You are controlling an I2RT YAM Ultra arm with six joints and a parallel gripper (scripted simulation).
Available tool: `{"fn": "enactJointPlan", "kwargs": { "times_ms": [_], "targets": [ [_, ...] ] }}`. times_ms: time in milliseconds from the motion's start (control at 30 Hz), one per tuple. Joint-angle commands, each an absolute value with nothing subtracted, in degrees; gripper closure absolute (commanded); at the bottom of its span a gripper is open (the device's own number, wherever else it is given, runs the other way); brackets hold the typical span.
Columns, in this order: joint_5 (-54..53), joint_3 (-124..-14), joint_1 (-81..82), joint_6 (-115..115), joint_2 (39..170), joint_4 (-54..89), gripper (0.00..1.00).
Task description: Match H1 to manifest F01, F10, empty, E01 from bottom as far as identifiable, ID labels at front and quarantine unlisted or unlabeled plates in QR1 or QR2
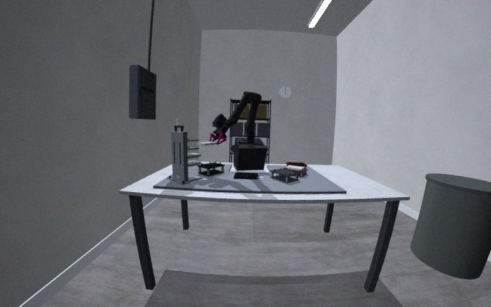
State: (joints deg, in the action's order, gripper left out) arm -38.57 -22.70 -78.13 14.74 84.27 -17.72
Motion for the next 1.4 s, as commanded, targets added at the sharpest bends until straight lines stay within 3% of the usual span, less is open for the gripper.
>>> {"fn": "enactJointPlan", "kwargs": {
  "times_ms": [0, 1367],
  "targets": [
    [-39.13, -23.28, -78.39, 14.88, 83.37, -17.3, 0.14],
    [-41.52, -28.07, -81.72, 17.94, 75.34, -2.5, 0.14]
  ]
}}
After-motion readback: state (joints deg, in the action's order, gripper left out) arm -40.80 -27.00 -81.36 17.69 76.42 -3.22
